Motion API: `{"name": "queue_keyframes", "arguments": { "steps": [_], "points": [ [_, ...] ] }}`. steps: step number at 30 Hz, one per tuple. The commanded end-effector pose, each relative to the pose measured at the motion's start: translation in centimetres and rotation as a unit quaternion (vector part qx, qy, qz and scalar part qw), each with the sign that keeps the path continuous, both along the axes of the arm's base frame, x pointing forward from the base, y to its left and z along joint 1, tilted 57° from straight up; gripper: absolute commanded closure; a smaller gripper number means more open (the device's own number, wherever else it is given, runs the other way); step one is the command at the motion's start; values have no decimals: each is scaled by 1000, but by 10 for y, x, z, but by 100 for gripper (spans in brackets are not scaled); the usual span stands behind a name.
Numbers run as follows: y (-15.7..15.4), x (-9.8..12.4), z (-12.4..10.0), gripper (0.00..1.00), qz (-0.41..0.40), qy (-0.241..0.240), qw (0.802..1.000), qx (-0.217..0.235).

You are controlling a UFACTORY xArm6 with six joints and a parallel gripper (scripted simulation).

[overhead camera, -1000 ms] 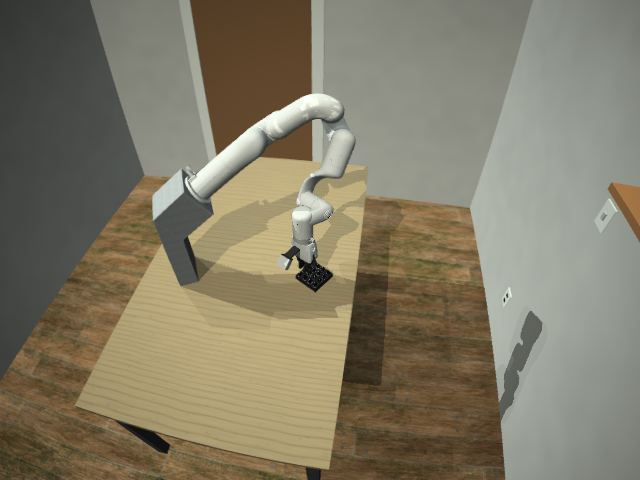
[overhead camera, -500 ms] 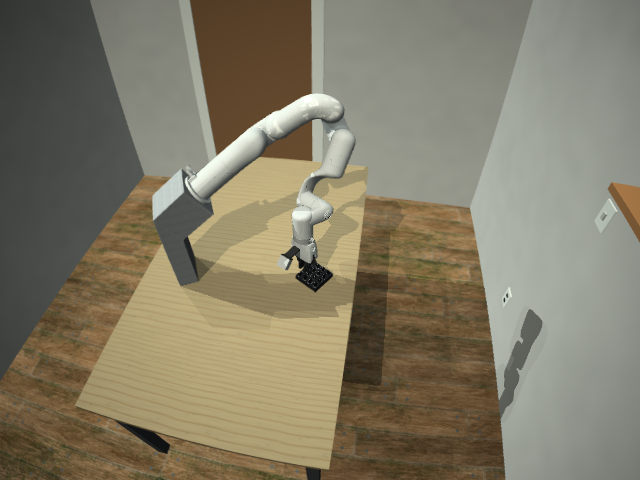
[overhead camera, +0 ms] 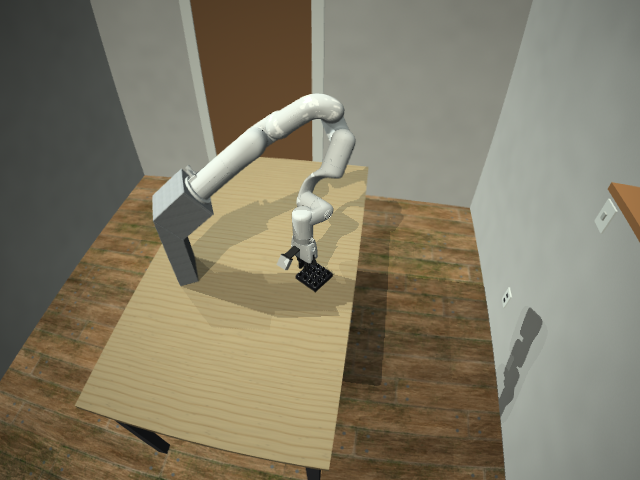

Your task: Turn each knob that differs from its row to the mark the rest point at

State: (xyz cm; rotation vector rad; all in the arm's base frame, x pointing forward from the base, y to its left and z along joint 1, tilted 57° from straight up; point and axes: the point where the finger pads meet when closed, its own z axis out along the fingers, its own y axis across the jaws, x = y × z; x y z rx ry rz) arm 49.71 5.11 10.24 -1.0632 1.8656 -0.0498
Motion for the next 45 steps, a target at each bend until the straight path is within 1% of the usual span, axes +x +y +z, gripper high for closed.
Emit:
{"name": "queue_keyframes", "arguments": {
  "steps": [1, 23, 45],
  "points": [
    [0, 0, 0, 81, 0, 0, 1000, 0],
    [4, 8, -6, 81, 0, 0, 1000, 0],
    [4, 9, -6, 81, 0, 0, 1000, 0]
  ]
}}
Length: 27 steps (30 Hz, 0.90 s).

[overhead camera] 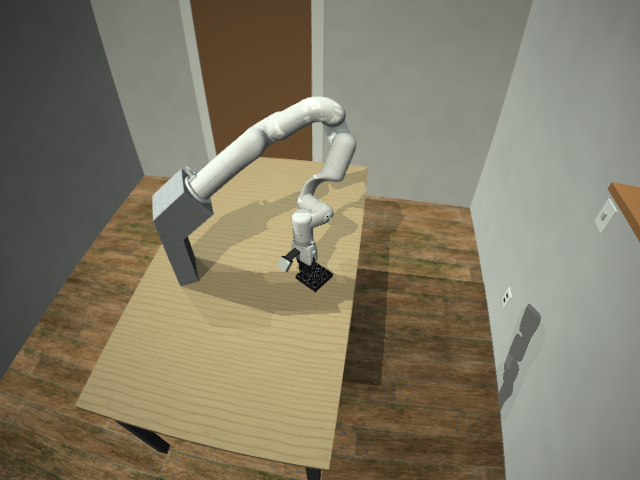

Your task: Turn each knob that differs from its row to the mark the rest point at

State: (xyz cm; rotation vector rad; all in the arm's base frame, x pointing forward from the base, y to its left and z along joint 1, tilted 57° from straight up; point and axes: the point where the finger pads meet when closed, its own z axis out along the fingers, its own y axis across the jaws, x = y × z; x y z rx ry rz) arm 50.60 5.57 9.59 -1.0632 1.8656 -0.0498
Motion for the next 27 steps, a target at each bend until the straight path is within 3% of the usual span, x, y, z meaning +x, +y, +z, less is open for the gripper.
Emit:
{"name": "queue_keyframes", "arguments": {
  "steps": [1, 20, 21, 27],
  "points": [
    [0, 0, 0, 81, 0, 0, 1000, 0],
    [0, 0, 0, 81, 0, 0, 1000, 0],
    [0, 0, 0, 92, 0, 0, 1000, 0],
    [0, 0, 0, 92, 0, 0, 1000, 0]
  ]
}}
